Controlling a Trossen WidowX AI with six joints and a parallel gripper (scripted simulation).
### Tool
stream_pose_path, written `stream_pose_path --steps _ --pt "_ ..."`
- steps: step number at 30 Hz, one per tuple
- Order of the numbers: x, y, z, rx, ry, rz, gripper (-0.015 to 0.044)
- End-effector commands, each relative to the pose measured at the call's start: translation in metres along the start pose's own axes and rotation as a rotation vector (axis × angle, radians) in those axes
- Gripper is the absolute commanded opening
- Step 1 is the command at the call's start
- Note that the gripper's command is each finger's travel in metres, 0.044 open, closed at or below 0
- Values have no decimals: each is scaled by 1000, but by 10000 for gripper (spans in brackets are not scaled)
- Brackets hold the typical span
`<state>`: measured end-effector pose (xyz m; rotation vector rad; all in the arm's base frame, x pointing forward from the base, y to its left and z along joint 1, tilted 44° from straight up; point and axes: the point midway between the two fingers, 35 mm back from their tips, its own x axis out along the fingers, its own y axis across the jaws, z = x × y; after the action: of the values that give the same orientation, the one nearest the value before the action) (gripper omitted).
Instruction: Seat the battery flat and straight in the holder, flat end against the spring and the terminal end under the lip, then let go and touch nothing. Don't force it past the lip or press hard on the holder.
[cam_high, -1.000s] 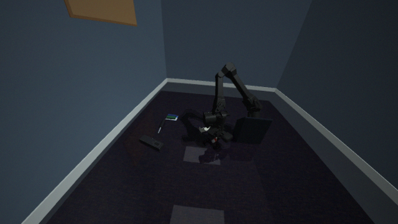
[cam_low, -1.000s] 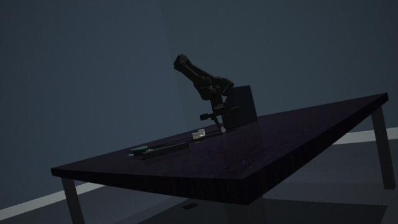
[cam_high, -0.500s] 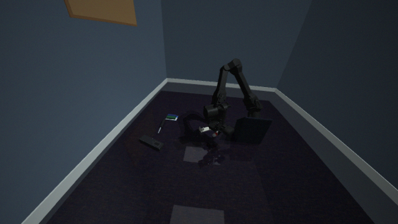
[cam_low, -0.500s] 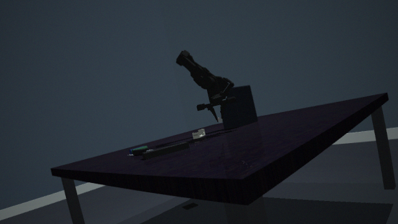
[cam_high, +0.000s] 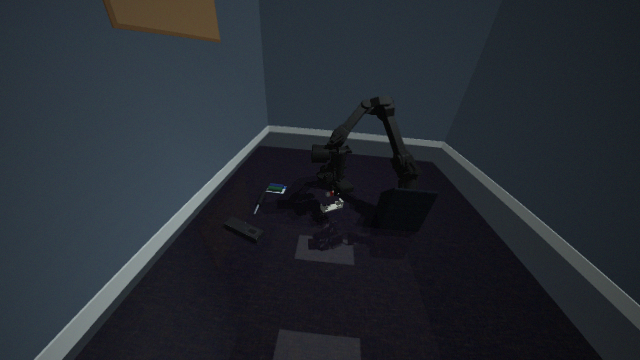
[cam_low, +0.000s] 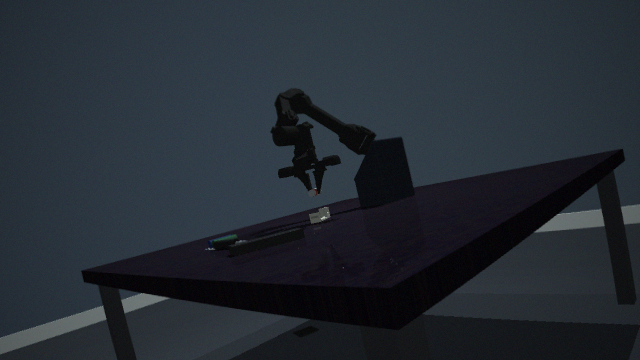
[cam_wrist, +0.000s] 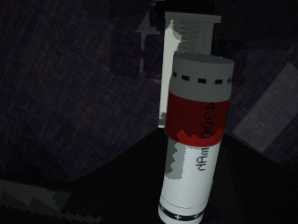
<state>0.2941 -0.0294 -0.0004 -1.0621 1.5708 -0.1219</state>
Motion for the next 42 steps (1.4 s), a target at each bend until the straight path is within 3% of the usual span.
stream_pose_path --steps 1,19,42 --pt "1 -2 -2 -5 15 -1 66" --pt "37 -2 -8 -3 258 4 66" --pt "46 -2 -3 3 383 18 66"
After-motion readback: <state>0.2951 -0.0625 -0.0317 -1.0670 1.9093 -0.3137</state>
